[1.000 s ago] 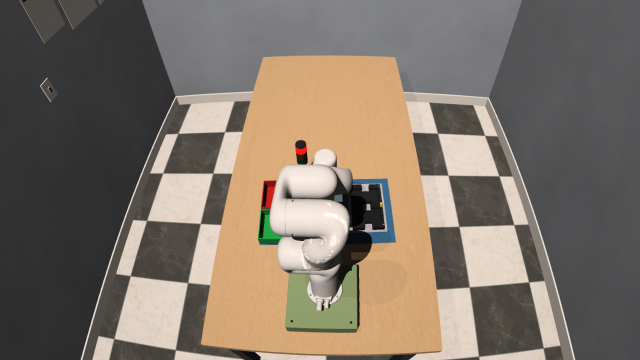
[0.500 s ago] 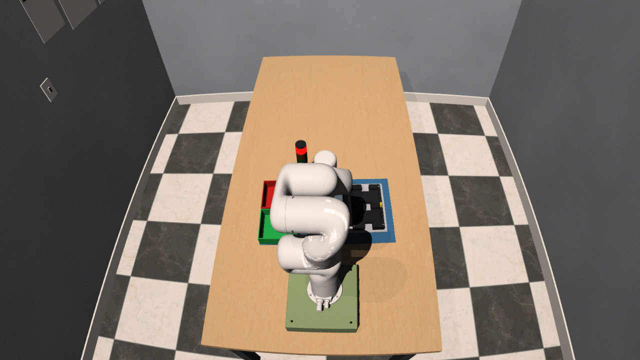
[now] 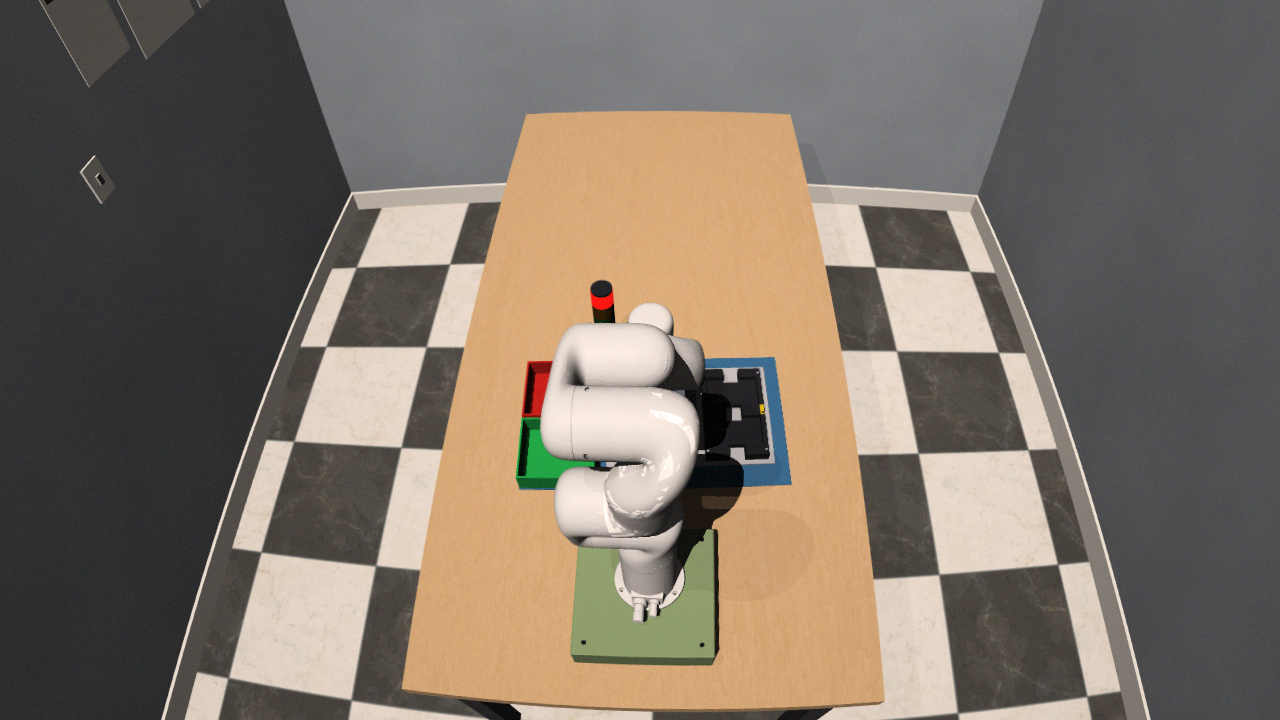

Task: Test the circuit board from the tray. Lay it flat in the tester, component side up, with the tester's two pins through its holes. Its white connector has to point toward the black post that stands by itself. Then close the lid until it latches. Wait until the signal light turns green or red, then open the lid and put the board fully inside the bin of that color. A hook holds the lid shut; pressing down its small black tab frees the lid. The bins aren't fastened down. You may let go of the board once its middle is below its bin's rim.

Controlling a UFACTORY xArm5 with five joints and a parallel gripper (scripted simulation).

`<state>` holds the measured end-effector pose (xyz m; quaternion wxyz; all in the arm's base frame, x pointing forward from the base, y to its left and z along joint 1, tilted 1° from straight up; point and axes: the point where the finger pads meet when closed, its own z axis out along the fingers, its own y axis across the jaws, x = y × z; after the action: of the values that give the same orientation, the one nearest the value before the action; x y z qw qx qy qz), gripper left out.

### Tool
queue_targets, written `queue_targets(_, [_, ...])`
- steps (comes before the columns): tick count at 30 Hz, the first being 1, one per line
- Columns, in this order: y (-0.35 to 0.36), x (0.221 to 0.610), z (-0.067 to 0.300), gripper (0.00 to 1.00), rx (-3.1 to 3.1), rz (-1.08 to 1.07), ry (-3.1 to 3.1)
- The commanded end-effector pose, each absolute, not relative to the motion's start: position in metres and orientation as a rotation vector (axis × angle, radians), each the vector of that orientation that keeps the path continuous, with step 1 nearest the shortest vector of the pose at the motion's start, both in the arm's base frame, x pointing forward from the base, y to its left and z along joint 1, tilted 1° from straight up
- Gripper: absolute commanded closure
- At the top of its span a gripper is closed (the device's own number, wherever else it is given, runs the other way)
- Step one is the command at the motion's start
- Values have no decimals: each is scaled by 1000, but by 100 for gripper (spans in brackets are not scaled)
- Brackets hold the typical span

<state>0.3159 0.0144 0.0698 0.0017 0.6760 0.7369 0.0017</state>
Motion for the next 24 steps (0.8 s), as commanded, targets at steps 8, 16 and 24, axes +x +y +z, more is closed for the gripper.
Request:
queue_targets(8, [15, 317, 62, 72, 2120, 9, 2311])
queue_targets(16, [15, 317, 49, 72, 2120, 9, 2311])
queue_targets(24, [15, 317, 44, 72, 2120, 9, 2311])
